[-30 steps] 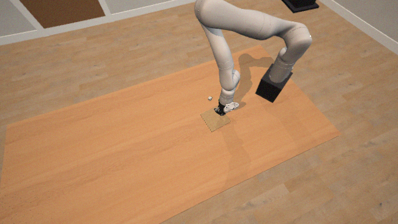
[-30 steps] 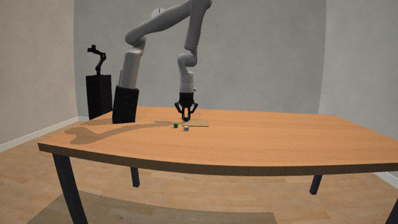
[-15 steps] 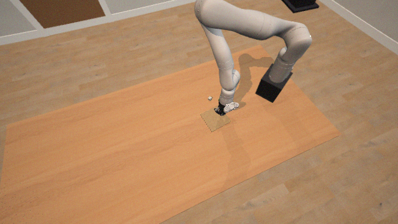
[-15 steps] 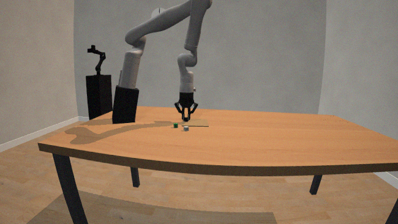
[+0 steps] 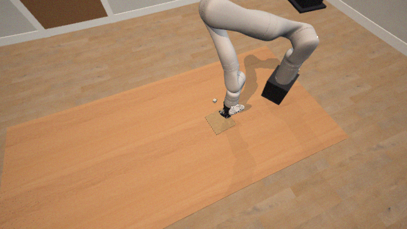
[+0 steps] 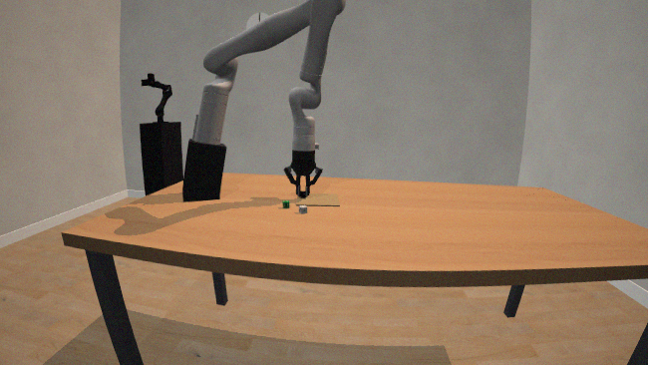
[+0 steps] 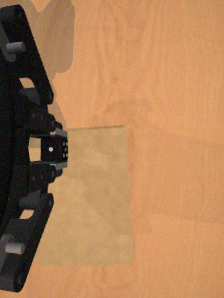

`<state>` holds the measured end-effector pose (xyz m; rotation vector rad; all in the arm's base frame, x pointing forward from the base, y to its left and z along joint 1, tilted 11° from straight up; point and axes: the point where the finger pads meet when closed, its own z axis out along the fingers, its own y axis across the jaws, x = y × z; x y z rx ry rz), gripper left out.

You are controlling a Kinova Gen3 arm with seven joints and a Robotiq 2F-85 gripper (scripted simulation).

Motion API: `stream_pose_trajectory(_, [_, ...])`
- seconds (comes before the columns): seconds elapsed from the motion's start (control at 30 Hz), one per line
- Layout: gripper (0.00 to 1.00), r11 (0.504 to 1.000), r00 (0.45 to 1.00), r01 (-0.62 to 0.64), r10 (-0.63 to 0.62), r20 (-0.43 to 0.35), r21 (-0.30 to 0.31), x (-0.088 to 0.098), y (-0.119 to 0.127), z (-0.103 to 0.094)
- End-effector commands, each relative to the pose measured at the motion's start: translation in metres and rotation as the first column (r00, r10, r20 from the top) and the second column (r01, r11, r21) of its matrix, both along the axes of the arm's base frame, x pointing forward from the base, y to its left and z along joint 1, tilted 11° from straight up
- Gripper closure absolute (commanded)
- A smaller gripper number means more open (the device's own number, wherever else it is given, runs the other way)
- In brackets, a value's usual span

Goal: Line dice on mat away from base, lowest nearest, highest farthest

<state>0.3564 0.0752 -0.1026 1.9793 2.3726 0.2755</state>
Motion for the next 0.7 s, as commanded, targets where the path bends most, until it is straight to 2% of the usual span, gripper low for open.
stream_pose_trajectory(0.0, [0.85,1.0,1.0,-0.003,0.003,0.002,0.0,-0.0002,0.001,0.0])
stream_pose_trajectory(0.67, [0.85,1.0,1.0,-0.002,0.002,0.005,0.001,0.0018,0.0014,-0.0026])
